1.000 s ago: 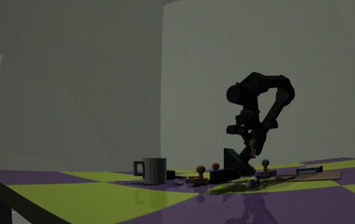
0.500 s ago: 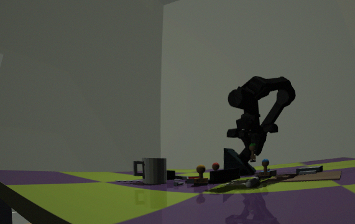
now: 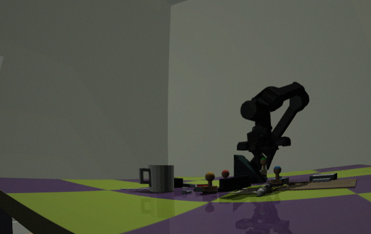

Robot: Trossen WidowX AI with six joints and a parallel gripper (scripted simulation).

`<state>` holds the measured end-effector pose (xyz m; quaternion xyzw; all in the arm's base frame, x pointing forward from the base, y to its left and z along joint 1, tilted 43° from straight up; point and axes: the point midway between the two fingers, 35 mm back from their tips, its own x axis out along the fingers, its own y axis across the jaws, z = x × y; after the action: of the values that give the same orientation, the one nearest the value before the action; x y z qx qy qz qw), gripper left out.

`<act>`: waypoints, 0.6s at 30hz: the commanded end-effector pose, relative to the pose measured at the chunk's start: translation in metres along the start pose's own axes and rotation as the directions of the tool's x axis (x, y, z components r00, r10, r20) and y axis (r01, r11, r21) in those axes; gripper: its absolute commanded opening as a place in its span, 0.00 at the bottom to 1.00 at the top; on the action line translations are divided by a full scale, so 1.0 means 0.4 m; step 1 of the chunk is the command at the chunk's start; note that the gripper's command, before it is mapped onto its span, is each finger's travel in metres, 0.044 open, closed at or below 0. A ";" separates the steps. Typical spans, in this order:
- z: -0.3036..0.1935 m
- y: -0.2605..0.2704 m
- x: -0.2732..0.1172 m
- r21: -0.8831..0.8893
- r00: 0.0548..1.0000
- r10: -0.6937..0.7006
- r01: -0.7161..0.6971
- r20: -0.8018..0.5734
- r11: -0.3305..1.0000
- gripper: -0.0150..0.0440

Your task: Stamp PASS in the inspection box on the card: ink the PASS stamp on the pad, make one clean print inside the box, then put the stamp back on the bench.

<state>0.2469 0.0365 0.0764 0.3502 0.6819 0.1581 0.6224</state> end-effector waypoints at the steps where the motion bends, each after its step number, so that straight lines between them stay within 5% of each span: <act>1: -0.005 0.001 0.020 0.008 1.000 0.006 -0.006 -0.006 1.000 0.25; 18: -0.011 0.003 0.082 0.008 1.000 0.010 -0.010 -0.007 1.000 0.25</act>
<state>0.2454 0.0570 0.0564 0.3513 0.6817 0.1601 0.6215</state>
